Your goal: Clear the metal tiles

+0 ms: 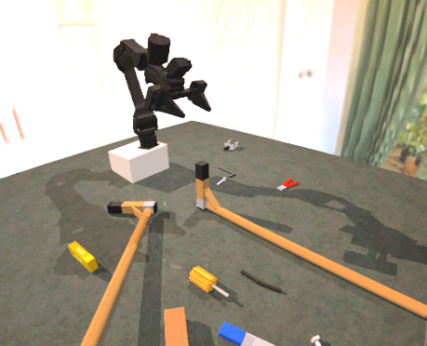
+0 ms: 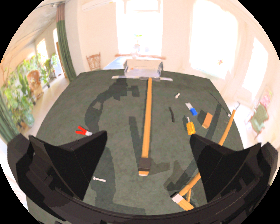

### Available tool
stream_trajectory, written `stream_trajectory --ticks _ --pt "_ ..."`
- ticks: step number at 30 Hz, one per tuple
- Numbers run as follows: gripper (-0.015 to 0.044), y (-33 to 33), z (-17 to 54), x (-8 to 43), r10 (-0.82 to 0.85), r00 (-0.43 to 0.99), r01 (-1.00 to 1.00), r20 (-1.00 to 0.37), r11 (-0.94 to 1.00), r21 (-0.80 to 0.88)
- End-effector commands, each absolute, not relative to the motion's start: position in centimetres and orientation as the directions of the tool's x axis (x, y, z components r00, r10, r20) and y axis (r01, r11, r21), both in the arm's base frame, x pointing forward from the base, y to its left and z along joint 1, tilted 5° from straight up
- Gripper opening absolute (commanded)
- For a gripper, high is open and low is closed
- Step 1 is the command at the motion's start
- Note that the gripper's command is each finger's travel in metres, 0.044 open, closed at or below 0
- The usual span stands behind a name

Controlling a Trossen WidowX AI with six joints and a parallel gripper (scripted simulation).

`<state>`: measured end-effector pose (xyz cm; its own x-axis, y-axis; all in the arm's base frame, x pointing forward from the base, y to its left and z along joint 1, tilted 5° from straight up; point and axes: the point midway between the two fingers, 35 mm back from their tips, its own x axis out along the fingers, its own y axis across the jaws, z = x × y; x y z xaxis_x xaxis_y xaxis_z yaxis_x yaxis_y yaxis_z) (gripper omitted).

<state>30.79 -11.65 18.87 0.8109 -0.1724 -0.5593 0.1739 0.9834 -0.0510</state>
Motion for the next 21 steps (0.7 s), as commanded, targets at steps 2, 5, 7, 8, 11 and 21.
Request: stream_trajectory --ticks 2,5,7,8,11,21 --pt "0.044 -11.9 15.7 31.1 -0.172 0.76 0.183 -0.627 0.982 -0.048" --pt "0.044 -12.0 14.2 31.1 -0.172 0.733 0.189 -0.658 0.981 -0.046" --pt "0.044 -12.0 13.2 31.1 -0.171 0.715 0.192 -0.678 0.98 -0.045" --pt "0.044 -12.1 12.7 31.1 -0.171 0.706 0.194 -0.688 0.98 -0.044" --pt "0.044 -12.1 11.2 31.0 -0.17 0.677 0.2 -0.716 0.979 -0.044" --pt "0.044 -12.0 6.4 30.3 -0.165 0.572 0.214 -0.804 0.976 -0.048"
